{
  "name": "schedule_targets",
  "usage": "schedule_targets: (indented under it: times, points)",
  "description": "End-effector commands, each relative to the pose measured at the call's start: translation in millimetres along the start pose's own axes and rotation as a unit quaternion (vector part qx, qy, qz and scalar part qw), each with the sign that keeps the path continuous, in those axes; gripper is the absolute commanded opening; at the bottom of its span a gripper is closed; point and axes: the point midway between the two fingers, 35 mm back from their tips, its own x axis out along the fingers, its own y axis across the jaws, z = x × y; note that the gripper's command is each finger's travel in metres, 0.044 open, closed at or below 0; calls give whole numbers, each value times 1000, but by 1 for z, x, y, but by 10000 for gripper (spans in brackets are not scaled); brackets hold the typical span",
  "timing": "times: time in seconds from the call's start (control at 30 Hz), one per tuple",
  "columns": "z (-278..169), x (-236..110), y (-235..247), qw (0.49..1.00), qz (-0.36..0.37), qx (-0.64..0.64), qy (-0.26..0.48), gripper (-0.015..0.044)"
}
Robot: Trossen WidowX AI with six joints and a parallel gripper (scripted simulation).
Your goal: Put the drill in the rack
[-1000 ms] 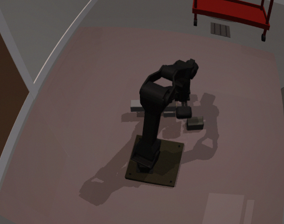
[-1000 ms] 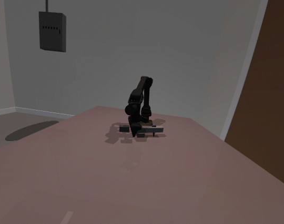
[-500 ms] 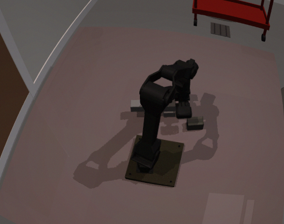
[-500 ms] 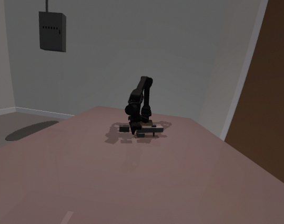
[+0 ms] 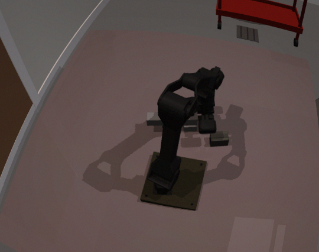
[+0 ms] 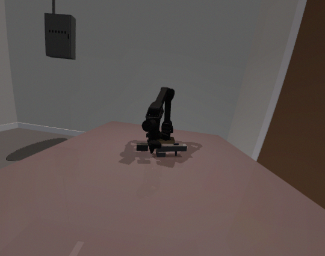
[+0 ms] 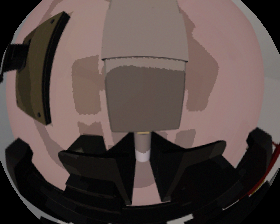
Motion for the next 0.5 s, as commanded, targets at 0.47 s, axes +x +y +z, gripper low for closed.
schedule_targets:
  times: [0.47]
  points:
    - [-24, -2, -2, 1000, -2, 0, 5, 0]
